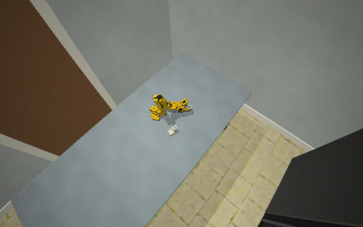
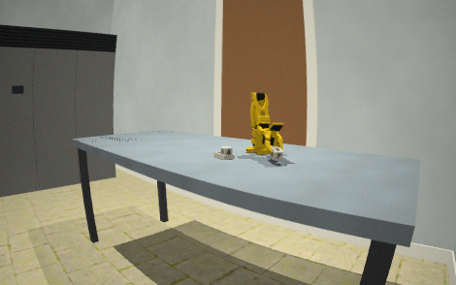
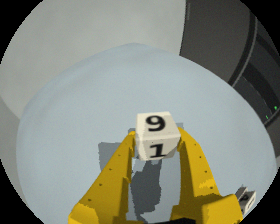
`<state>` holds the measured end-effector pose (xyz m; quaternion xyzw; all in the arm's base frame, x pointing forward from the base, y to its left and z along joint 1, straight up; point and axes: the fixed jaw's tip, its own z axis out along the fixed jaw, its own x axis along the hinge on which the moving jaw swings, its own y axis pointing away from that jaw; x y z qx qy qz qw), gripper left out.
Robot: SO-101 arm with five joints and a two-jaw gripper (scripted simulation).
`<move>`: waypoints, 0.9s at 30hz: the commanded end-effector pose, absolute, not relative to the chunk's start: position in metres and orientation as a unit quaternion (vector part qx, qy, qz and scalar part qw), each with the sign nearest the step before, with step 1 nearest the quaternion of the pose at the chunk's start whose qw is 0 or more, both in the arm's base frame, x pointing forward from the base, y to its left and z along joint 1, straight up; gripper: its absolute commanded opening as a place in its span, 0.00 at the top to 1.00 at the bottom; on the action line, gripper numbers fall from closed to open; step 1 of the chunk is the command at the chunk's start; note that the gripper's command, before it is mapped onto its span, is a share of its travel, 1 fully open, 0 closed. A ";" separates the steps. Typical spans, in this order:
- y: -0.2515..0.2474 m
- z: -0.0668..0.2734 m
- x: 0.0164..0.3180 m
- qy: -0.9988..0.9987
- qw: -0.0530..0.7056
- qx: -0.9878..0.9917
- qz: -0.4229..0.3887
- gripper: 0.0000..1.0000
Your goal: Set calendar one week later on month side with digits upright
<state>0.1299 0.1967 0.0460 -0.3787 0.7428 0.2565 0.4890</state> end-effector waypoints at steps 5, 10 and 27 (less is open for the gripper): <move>0.199 0.052 0.133 0.733 0.505 -0.374 0.261 1.00; 0.199 0.048 0.133 0.733 0.505 -0.374 0.261 1.00; 0.199 0.042 0.133 0.733 0.505 -0.374 0.261 1.00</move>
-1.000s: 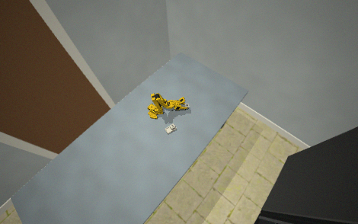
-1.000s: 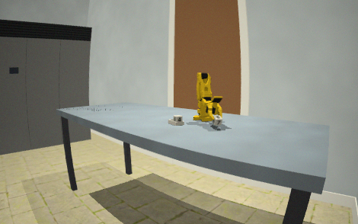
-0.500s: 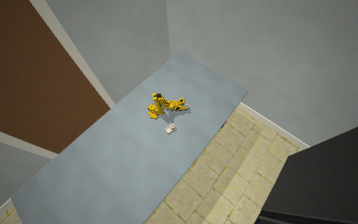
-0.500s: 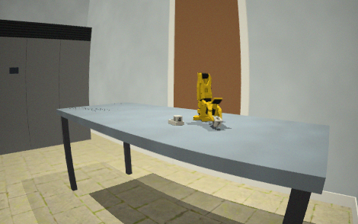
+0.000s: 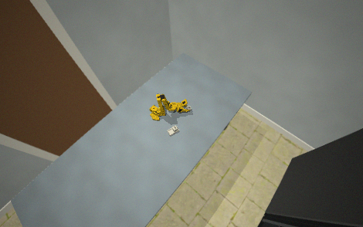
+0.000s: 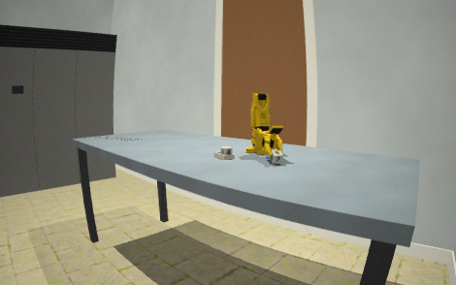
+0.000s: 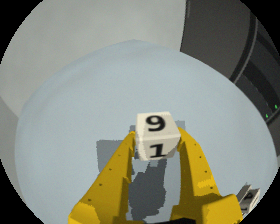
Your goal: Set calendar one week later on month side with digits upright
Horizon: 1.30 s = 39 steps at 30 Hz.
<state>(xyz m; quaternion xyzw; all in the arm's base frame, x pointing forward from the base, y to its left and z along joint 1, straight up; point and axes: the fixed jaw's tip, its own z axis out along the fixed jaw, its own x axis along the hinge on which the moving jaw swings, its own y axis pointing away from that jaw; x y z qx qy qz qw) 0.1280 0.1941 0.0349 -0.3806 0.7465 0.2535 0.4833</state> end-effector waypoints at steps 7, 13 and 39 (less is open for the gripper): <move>0.199 0.040 0.133 0.733 0.505 -0.374 0.261 1.00; 0.199 0.040 0.133 0.733 0.505 -0.374 0.261 0.96; 0.199 0.040 0.133 0.733 0.505 -0.374 0.261 0.74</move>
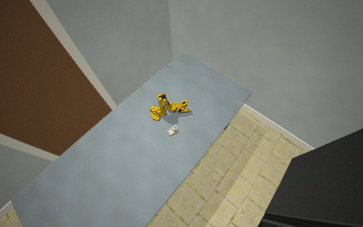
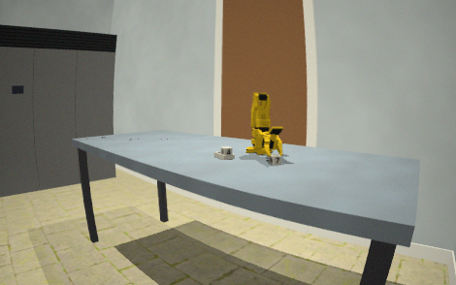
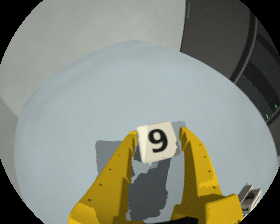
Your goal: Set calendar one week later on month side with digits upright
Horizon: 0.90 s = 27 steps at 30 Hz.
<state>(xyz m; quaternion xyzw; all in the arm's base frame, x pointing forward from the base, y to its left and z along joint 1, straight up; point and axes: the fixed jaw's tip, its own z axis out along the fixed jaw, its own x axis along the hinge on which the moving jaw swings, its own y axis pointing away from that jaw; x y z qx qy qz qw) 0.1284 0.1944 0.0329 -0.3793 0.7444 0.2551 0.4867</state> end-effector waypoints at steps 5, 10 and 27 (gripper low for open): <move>0.199 0.040 0.133 0.733 0.505 -0.374 0.261 0.71; 0.199 0.040 0.133 0.733 0.505 -0.374 0.261 0.66; 0.198 0.042 0.132 0.747 0.496 -0.335 0.290 0.64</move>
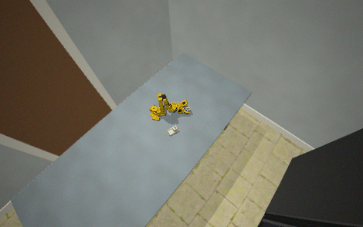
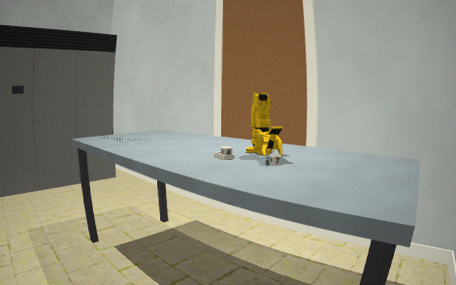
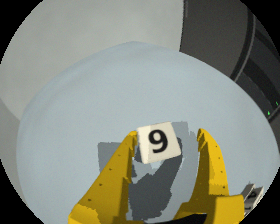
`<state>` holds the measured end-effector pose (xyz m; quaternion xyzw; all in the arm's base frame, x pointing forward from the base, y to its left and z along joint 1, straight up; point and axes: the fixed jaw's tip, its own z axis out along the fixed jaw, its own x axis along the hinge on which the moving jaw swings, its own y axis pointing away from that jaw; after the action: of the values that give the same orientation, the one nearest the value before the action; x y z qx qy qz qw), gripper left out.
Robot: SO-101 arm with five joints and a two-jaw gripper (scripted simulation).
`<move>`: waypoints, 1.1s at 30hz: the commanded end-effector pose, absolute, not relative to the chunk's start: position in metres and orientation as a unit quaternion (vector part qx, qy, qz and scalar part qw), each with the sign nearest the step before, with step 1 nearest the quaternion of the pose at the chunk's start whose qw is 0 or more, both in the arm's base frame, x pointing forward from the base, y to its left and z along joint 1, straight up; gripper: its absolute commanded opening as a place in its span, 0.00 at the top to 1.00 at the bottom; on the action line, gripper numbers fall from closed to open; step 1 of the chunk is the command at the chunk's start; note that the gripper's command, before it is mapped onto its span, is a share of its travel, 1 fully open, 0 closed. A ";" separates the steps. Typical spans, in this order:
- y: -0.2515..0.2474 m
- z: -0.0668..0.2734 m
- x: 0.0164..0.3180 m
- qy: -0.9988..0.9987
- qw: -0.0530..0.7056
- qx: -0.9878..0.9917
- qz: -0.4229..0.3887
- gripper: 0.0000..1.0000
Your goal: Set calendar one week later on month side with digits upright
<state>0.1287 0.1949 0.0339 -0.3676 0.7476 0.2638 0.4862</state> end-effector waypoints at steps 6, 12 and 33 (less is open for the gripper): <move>0.193 0.047 0.127 0.780 0.451 -0.202 0.384 0.64; 0.189 0.052 0.123 0.789 0.398 -0.087 0.459 0.64; 0.180 0.058 0.118 0.797 0.336 0.004 0.501 0.64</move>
<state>0.1234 0.1860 0.0464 -0.1025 0.8086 0.4285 0.3900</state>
